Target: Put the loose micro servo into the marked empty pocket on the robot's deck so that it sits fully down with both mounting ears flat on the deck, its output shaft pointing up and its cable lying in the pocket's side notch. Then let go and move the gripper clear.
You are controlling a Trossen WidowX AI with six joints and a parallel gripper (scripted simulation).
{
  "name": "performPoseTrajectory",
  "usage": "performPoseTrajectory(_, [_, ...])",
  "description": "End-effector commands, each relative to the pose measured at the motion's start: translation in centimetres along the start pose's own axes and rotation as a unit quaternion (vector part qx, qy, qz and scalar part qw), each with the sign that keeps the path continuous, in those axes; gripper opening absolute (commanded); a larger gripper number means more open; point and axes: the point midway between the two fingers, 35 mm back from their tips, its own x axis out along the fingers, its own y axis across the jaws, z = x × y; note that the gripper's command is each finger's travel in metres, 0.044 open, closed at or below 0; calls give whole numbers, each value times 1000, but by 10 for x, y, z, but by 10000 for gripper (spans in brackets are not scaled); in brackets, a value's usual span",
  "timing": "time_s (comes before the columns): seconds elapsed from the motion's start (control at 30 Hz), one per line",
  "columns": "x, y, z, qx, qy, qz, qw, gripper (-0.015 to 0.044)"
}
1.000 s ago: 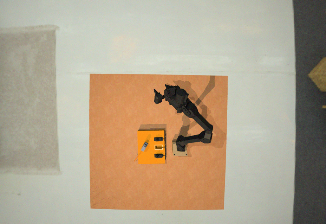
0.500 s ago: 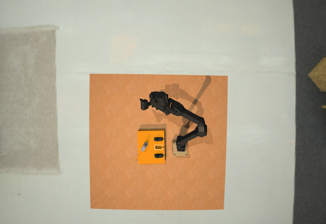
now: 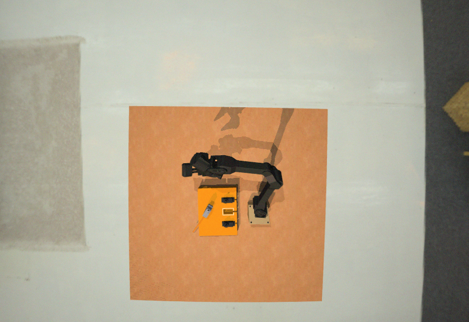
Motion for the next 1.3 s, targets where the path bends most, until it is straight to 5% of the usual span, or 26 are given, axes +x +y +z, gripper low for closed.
performPoseTrajectory(0.0, [20, 3, -43, 44, 37, -44, 997, 440])
performPoseTrajectory(0.4, [51, -13, -174, 157, 62, -198, 966, 440])
performPoseTrajectory(0.83, [49, -61, -286, 244, -68, -312, 916, 440])
performPoseTrajectory(1.27, [48, -67, -296, 253, -89, -316, 910, 440])
